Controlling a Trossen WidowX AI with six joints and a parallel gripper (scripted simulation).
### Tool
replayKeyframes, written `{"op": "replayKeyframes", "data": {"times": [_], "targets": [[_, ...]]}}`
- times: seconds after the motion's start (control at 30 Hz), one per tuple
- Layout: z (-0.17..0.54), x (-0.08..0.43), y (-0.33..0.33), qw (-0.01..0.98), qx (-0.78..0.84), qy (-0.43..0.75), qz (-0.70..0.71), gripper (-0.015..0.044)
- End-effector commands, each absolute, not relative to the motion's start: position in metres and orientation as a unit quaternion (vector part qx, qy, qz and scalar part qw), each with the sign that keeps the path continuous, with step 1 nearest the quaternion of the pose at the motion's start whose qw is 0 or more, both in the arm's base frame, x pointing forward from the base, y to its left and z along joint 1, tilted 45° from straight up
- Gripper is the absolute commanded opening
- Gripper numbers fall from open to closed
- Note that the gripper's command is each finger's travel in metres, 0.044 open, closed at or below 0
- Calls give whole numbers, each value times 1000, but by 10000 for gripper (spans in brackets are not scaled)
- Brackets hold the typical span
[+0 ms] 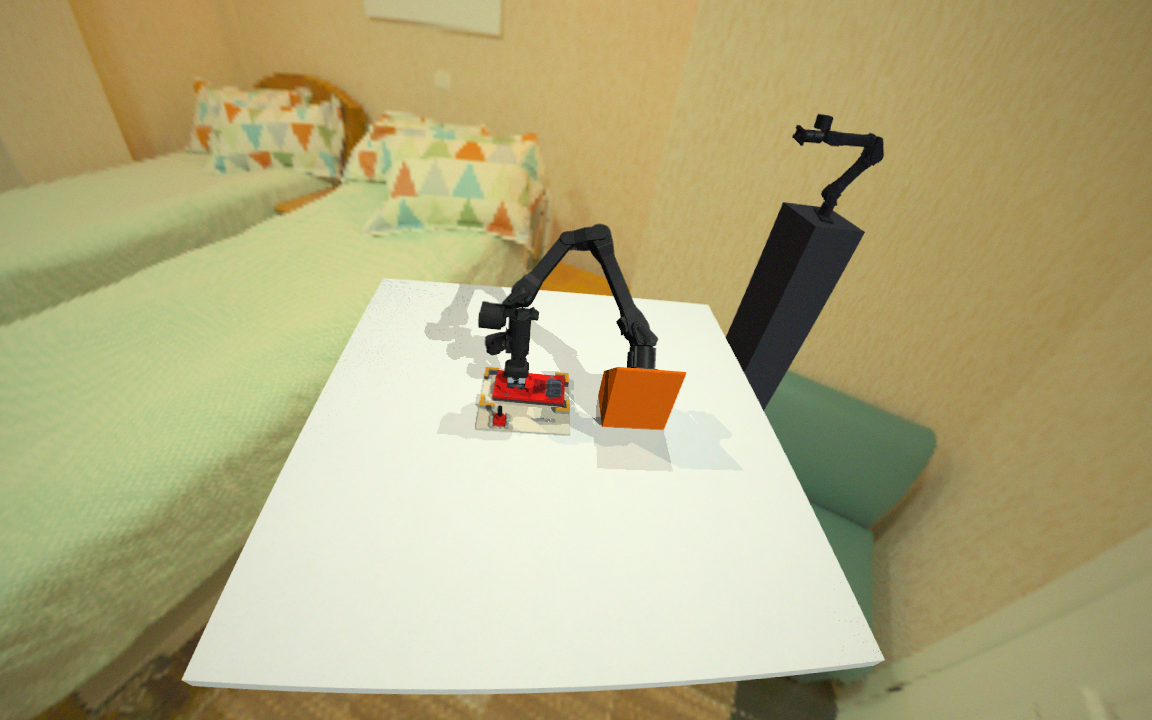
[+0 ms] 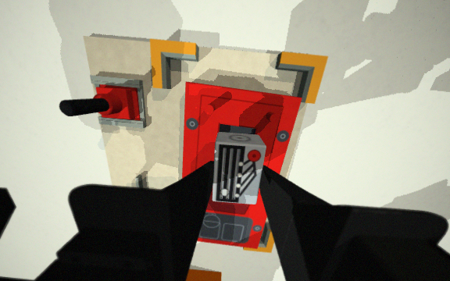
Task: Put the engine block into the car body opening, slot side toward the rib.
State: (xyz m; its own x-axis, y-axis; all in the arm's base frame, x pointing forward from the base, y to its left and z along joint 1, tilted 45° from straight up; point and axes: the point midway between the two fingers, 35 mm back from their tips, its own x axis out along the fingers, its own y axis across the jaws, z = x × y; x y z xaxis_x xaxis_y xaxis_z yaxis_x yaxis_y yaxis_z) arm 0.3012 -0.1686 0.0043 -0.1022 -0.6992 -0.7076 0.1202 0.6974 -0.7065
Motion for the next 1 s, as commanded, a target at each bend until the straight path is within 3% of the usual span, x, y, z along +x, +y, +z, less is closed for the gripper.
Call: {"op": "replayKeyframes", "data": {"times": [0.0, 0.33, 0.97], "targets": [[5, 302, -169, 630, -231, 673, -311, 158], [4, 302, -170, 647, -178, 645, -366, 158], [3, 302, -170, 639, -203, 659, -340, 158]]}}
